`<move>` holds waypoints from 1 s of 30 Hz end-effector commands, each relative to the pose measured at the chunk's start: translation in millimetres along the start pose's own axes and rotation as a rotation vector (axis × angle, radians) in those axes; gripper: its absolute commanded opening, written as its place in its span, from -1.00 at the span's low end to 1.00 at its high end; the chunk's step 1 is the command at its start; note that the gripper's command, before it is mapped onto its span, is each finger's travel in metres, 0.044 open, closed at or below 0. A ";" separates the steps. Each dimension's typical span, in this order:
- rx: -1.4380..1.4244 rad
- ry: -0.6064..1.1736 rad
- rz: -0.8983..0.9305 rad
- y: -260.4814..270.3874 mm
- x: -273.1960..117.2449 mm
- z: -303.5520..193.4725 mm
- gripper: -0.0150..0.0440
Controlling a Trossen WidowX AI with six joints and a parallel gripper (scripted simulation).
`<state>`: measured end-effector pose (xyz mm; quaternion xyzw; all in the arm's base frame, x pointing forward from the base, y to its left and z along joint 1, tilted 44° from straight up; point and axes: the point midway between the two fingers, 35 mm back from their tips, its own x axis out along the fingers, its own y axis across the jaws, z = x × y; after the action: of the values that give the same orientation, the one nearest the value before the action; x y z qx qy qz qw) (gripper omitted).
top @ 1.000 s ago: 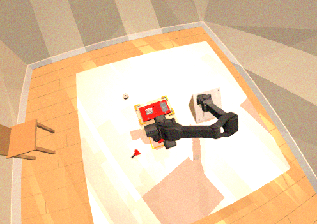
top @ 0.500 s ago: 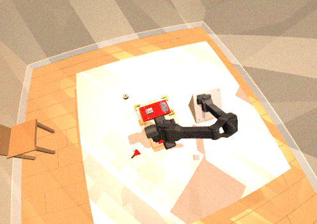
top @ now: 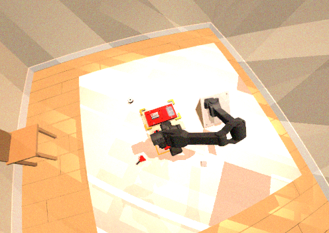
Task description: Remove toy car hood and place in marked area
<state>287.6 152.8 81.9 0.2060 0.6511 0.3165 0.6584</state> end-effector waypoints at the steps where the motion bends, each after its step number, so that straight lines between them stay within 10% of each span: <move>1: 0.009 0.004 -0.001 -1.1 4.0 -1.4 -0.49; 30: 0.009 0.003 0.003 0.2 28.6 -3.7 -0.49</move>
<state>284.0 171.3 64.4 0.2084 0.6504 0.3188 0.6571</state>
